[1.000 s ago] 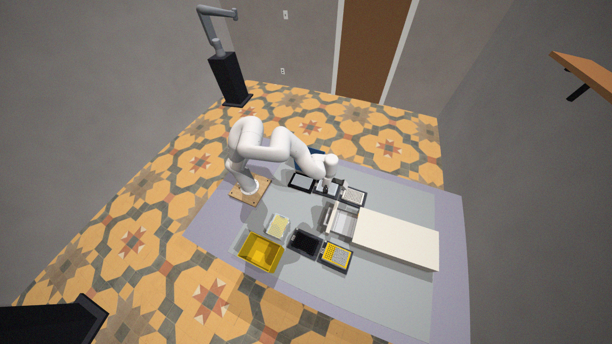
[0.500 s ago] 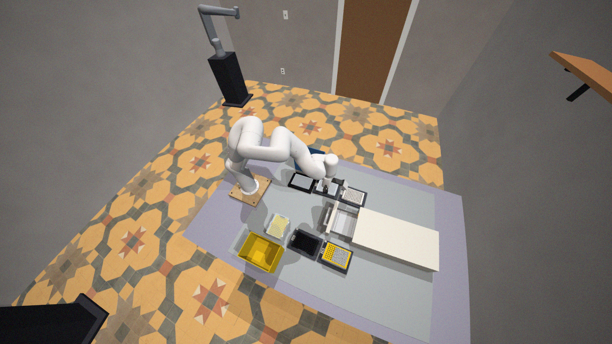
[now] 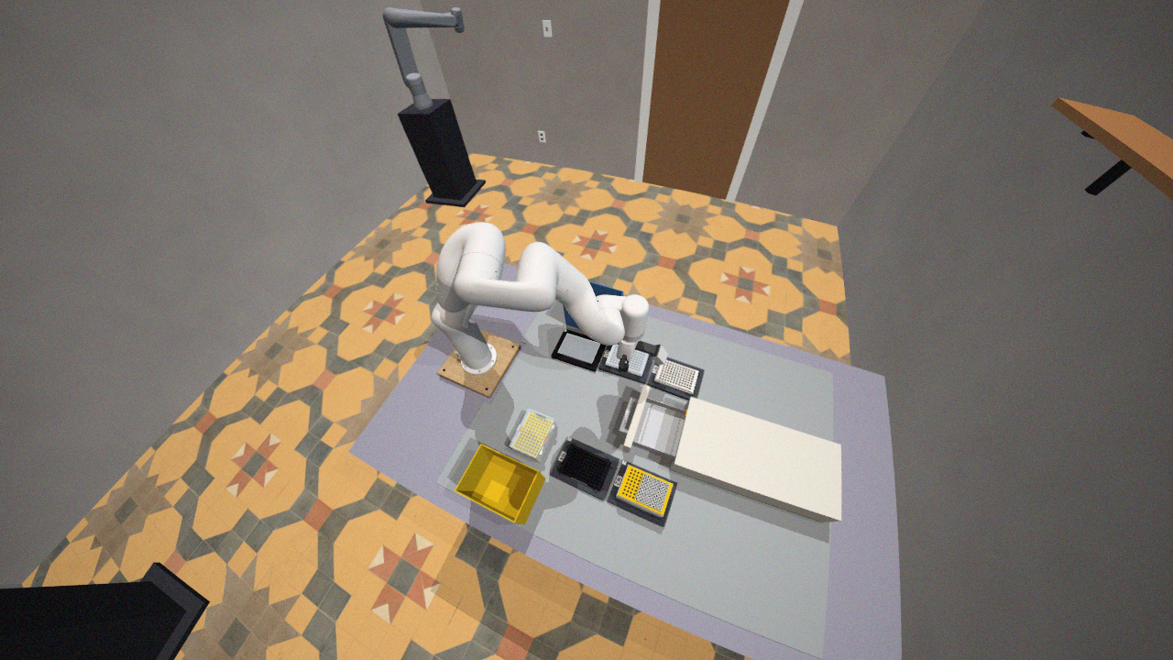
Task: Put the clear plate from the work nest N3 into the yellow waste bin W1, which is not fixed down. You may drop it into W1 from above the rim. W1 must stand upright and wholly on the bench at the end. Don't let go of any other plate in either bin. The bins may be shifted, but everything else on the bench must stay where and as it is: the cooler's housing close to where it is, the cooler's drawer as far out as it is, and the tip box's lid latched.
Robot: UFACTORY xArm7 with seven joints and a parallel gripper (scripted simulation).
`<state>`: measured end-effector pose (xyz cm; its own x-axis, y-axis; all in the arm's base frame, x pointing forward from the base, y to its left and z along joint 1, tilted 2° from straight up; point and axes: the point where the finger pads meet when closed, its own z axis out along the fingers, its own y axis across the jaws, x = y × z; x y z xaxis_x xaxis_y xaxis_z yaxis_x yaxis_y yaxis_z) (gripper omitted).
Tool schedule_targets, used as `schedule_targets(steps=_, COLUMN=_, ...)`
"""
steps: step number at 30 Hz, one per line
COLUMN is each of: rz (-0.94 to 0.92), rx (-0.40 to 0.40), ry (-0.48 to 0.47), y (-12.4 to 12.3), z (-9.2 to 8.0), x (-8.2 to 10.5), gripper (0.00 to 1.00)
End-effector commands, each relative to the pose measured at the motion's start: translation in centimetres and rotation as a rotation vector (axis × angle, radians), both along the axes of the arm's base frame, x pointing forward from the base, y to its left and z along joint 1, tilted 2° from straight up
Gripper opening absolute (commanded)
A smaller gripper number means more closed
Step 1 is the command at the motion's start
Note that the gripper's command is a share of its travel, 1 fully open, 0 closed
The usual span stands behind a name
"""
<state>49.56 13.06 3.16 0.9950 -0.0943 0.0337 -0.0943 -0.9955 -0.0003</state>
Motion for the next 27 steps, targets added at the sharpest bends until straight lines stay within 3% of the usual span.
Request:
schedule_targets(steps=1, rz=0.000, rx=0.001, ry=-0.005, y=0.05, z=0.18, x=0.16, gripper=0.00)
schedule_targets(steps=27, rz=0.000, rx=0.001, ry=-0.005, y=0.05, z=1.12, x=0.13, gripper=0.00)
